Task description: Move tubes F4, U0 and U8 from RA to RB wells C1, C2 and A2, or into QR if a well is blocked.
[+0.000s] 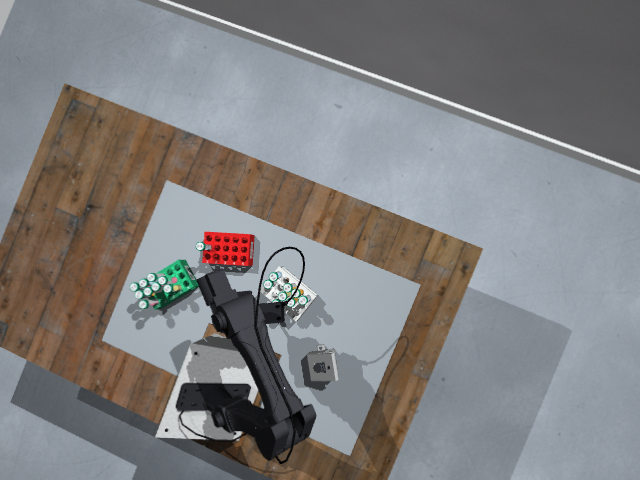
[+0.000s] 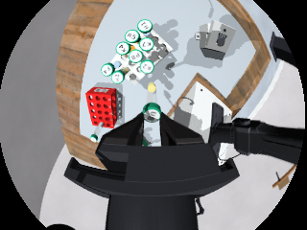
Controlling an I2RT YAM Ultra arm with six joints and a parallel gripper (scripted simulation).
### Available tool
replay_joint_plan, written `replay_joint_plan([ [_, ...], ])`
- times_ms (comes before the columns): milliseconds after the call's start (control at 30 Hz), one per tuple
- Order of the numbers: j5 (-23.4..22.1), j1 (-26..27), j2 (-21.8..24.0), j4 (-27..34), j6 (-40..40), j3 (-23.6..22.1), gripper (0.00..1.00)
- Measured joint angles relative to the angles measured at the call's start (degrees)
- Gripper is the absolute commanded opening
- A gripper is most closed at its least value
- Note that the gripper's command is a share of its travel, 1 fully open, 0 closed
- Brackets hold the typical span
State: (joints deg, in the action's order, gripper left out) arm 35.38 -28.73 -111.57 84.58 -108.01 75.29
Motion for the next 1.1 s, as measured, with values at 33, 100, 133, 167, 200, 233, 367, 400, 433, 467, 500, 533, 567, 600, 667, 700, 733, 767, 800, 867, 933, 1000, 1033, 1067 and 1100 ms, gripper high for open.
replay_joint_plan([
  [33, 0.13, 0.31, -0.17, 0.0, 0.22, 0.35, 0.0],
  [100, 0.39, 0.81, -0.5, 0.02, 0.68, 1.03, 0.0],
  [133, 0.5, 0.92, -0.66, 0.04, 0.9, 1.38, 0.0],
  [167, 0.61, 1.03, -0.81, 0.07, 1.14, 1.75, 0.0],
  [200, 0.68, 1.18, -0.96, 0.09, 1.36, 2.1, 0.0],
  [233, 0.79, 1.42, -1.11, 0.09, 1.6, 2.45, 0.0],
  [367, 1.2, 2.29, -1.53, 0.15, 2.32, 3.39, 0.0],
  [400, 1.27, 2.23, -1.55, 0.26, 2.49, 3.58, 0.0],
  [433, 1.29, 2.23, -1.66, 0.37, 2.67, 3.87, 0.0],
  [467, 1.36, 2.34, -1.84, 0.44, 2.86, 4.22, 0.0],
  [500, 1.42, 2.54, -2.03, 0.46, 3.04, 4.59, 0.0],
  [533, 1.51, 2.8, -2.25, 0.46, 3.26, 4.94, 0.0],
  [567, 1.6, 3.1, -2.45, 0.48, 3.45, 5.31, 0.0],
  [600, 1.7, 3.39, -2.67, 0.52, 3.65, 5.66, 0.0],
  [667, 1.92, 3.78, -3.08, 0.61, 4.07, 6.38, 0.0],
  [700, 2.01, 3.87, -3.28, 0.66, 4.28, 6.75, 0.0],
  [733, 2.08, 3.96, -3.45, 0.7, 4.5, 7.13, 0.0],
  [767, 2.14, 4.07, -3.52, 0.61, 4.61, 7.28, 0.0],
  [800, 2.14, 4.13, -3.48, 0.74, 4.68, 7.26, 0.0],
  [867, 2.14, 4.17, -3.5, 0.74, 4.76, 7.26, 0.0],
  [933, 2.14, 4.17, -3.5, 0.74, 4.83, 7.26, 0.0],
  [1000, 2.14, 4.17, -3.5, 0.74, 4.87, 7.26, 0.0],
  [1033, 2.14, 4.17, -3.5, 0.74, 4.9, 7.26, 0.0],
  [1067, 2.14, 4.17, -3.5, 0.74, 4.9, 7.26, 0.0],
  [1100, 2.14, 4.17, -3.5, 0.74, 4.92, 7.26, 0.0],
])
